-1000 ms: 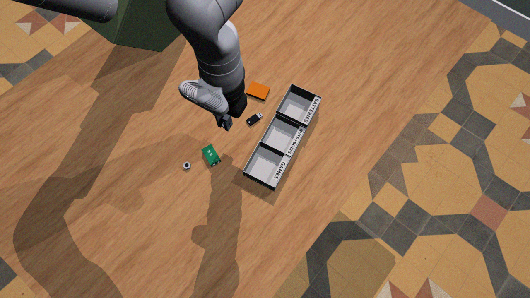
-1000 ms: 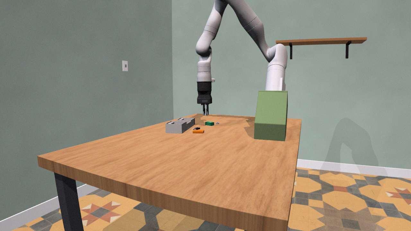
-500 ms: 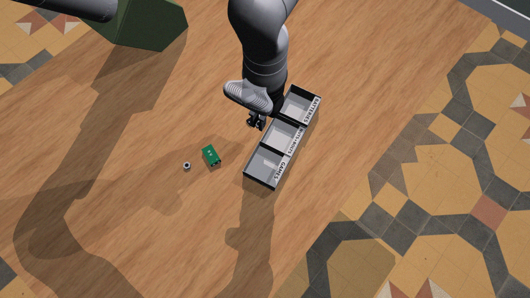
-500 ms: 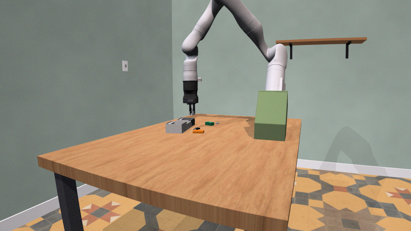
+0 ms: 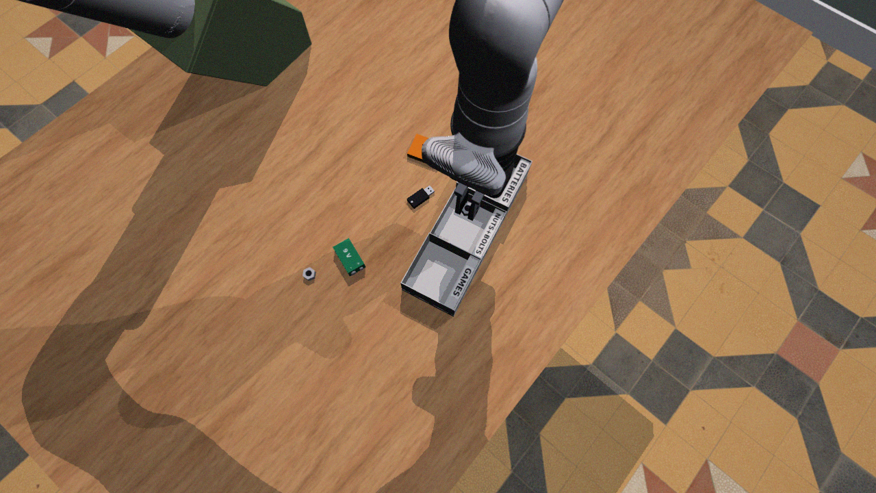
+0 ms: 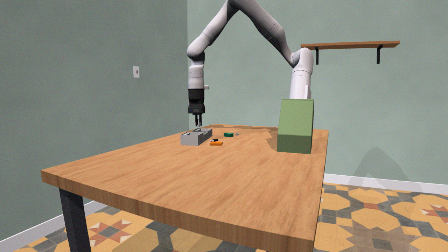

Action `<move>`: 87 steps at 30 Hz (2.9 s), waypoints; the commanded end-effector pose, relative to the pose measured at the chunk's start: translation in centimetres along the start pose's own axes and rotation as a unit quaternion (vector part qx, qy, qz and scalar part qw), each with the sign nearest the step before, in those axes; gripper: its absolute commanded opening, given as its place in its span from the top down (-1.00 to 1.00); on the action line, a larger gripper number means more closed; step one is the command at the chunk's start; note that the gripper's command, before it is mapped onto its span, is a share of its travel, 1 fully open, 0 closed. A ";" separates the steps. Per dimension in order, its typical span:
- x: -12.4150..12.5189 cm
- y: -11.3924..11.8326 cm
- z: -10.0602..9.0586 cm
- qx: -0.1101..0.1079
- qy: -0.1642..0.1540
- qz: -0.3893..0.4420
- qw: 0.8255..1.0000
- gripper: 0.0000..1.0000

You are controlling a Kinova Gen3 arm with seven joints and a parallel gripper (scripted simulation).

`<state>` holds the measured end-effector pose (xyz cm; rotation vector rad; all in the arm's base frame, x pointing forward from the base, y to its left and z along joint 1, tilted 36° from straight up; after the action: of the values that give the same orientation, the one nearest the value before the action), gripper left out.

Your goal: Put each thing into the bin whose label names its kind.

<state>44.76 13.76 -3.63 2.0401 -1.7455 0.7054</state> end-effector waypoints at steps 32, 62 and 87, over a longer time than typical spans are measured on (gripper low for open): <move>0.1 0.2 2.5 -0.001 0.001 0.000 1.000 0.32; 0.2 0.2 5.3 0.000 0.001 0.000 1.000 0.32; 0.2 0.2 4.5 -0.001 0.001 0.000 1.000 -0.27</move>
<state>45.13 10.60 -7.42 2.0310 -1.7438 0.7047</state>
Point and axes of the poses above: the point where the finger pads meet when closed, its own z axis out along the fingers, its own y axis across the jaws, x = y × z, the point moved 7 cm from there along -z, back along the fingers, and after that the axes turned 15 degrees about z, right-handed, at the moved point
